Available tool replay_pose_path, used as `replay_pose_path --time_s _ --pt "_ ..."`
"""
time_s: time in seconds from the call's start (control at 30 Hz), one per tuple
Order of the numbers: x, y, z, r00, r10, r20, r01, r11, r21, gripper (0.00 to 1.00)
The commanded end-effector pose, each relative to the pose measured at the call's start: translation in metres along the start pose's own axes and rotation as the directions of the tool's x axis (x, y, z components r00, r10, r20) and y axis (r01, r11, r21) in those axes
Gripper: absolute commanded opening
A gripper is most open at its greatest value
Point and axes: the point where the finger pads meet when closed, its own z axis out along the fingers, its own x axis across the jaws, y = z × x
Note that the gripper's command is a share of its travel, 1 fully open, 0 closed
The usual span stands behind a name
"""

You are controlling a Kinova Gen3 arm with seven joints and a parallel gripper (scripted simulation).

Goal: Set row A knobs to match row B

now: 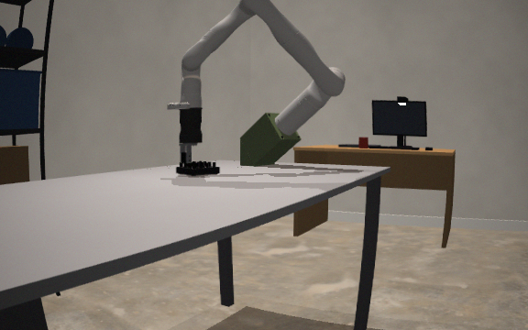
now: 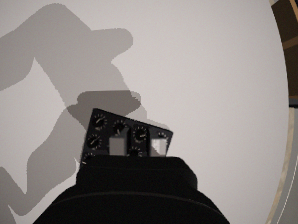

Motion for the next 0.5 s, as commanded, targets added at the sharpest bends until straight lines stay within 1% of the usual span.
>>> replay_pose_path --time_s 0.0,0.23,0.47 --pt "0.002 -0.002 -0.01 1.0 0.0 -0.006 0.0 1.0 0.006 0.46" --pt "0.002 -0.002 -0.028 1.0 0.0 -0.006 0.0 1.0 0.006 0.46" --pt "0.002 -0.002 -0.032 1.0 0.0 -0.006 0.0 1.0 0.006 0.46"
